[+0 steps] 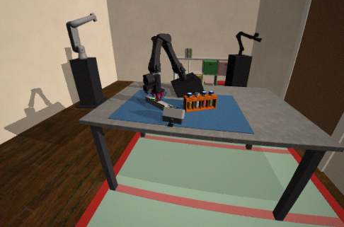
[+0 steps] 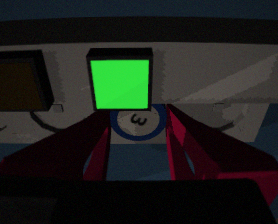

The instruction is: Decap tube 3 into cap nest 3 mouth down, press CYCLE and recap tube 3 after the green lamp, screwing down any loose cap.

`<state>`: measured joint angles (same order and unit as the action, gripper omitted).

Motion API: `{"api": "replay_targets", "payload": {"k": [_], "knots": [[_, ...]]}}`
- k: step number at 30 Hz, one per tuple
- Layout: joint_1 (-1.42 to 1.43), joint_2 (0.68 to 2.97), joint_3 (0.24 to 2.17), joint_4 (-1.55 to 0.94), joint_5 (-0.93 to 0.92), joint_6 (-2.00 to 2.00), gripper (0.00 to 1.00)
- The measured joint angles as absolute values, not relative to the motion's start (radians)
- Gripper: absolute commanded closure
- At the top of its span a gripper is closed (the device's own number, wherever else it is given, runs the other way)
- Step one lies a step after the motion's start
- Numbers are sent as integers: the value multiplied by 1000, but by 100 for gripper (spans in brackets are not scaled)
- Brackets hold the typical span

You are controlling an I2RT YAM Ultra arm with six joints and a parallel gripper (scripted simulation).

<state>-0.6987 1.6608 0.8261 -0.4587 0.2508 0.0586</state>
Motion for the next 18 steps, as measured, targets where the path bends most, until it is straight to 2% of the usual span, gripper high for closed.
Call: {"api": "replay_targets", "payload": {"k": [18], "knots": [[-681, 1601, 839, -522, 253, 68, 100]]}}
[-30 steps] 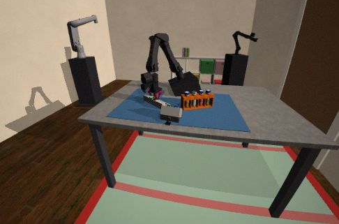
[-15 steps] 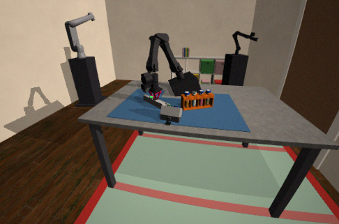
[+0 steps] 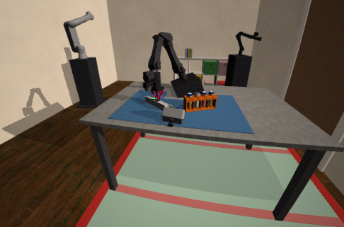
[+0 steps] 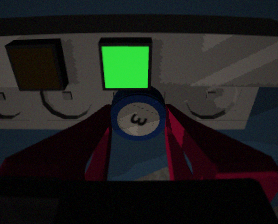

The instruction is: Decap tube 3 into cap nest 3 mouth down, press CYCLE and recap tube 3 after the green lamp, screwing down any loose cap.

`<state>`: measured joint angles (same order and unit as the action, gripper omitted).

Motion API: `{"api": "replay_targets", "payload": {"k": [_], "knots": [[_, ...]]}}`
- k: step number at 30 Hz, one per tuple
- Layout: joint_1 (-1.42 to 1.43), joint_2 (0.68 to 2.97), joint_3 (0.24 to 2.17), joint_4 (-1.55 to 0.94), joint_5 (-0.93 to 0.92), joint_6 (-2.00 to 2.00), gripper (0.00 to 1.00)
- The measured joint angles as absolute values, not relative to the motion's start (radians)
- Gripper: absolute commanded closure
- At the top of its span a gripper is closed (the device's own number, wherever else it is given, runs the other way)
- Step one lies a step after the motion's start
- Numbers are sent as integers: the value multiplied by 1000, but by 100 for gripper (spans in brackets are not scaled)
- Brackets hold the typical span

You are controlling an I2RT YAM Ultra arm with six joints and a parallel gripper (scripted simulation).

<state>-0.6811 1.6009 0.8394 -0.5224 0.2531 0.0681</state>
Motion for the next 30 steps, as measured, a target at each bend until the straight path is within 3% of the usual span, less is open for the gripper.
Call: {"api": "replay_targets", "payload": {"k": [30], "knots": [[-554, 1372, 1105, -1022, 284, 191, 100]]}}
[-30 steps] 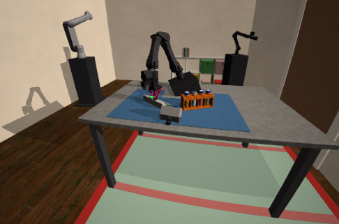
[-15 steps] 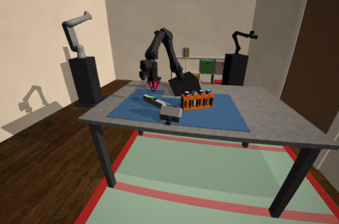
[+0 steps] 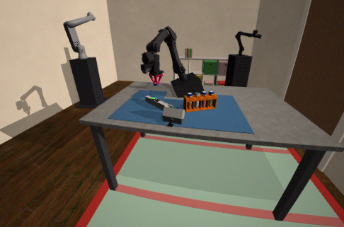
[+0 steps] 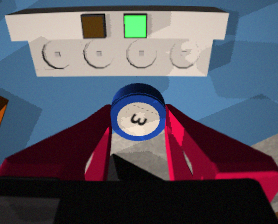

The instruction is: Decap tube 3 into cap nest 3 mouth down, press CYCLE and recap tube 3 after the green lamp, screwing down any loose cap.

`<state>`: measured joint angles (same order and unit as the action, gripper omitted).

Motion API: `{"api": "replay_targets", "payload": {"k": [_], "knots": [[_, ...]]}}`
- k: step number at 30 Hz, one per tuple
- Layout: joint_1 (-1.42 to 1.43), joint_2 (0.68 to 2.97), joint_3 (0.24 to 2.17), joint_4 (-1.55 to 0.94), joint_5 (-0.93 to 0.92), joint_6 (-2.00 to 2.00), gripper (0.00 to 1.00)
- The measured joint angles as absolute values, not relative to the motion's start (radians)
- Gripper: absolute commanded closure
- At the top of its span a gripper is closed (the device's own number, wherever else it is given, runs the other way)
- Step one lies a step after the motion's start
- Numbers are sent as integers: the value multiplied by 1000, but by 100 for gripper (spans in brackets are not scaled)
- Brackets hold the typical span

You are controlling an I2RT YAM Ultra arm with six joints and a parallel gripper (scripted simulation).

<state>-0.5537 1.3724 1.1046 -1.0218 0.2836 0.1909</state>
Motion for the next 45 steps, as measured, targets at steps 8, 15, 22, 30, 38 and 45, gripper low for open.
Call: {"api": "replay_targets", "payload": {"k": [8, 15, 22, 30, 38, 45], "knots": [[-550, 1373, 1103, -1053, 289, 192, 100], [-355, 1385, 1056, -1056, 316, 1, 100], [-181, 1430, 1038, -1060, 344, -244, 100], [-39, 1492, 1042, -1062, 366, -486, 100], [136, 1613, 1087, -1058, 374, -770, 100], [250, 1720, 1151, -1060, 372, -778, 100]]}}
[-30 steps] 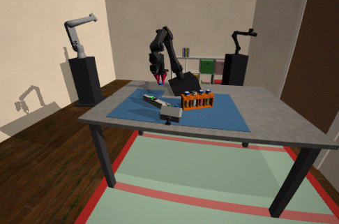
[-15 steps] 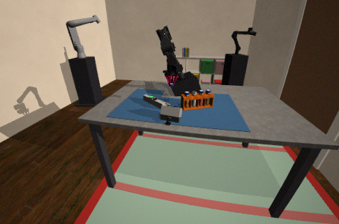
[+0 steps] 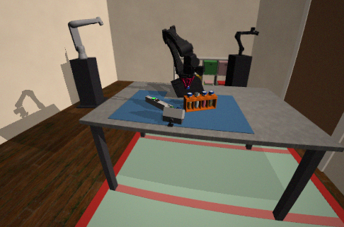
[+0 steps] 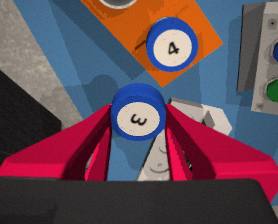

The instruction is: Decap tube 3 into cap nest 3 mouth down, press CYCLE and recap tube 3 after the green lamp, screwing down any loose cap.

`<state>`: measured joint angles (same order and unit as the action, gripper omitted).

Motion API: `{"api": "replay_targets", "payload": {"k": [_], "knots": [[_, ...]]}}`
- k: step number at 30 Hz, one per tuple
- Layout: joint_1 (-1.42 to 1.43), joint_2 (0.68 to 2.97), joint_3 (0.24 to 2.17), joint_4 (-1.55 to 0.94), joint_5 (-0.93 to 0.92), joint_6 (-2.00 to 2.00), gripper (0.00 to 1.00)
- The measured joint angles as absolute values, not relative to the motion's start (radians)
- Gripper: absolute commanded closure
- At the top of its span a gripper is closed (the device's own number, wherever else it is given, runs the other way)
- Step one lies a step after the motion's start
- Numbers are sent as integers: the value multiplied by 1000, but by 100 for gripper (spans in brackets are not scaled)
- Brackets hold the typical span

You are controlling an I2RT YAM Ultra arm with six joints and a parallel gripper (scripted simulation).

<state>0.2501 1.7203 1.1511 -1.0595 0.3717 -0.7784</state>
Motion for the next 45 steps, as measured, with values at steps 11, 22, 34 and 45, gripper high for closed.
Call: {"api": "replay_targets", "payload": {"k": [11, 22, 34, 45], "knots": [[408, 1914, 1300, -1067, 358, -637, 100], [390, 1924, 1277, -1037, 359, -620, 100], [381, 1938, 1243, -980, 361, -633, 100], [381, 1938, 1243, -976, 361, -633, 100]]}}
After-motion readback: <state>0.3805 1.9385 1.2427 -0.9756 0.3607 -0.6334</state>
